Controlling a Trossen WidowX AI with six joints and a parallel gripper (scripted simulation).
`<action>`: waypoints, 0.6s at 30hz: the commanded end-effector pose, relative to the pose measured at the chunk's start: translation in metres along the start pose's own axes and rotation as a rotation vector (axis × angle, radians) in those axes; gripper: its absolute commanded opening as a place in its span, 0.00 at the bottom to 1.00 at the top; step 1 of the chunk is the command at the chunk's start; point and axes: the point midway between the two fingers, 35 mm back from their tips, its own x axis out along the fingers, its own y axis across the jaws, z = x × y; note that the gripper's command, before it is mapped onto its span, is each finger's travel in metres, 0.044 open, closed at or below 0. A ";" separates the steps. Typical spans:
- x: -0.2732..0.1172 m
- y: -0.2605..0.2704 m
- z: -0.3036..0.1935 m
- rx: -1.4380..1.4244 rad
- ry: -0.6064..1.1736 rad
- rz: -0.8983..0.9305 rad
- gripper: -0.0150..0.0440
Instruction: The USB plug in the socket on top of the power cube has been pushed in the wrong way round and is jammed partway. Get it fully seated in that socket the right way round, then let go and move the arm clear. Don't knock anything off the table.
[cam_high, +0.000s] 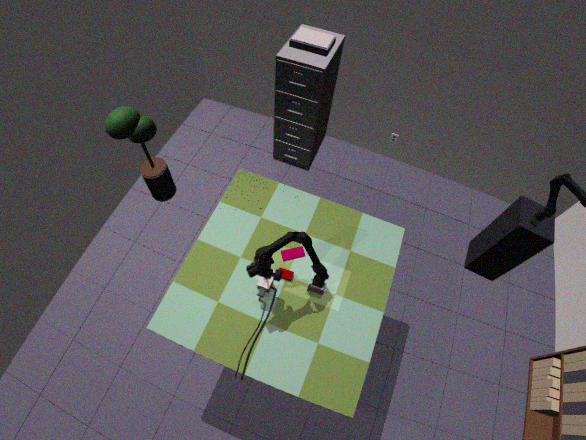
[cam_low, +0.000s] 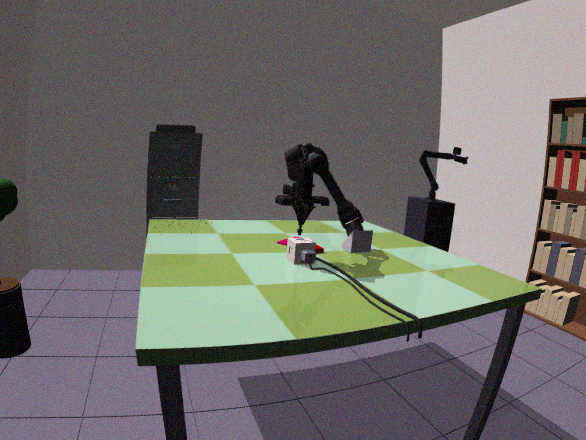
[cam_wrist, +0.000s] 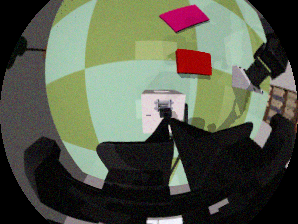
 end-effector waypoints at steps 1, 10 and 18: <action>-0.002 0.000 -0.001 0.005 0.004 -0.004 0.25; -0.008 0.000 -0.001 0.005 0.004 -0.004 0.25; -0.008 0.000 0.000 -0.059 0.001 -0.001 0.25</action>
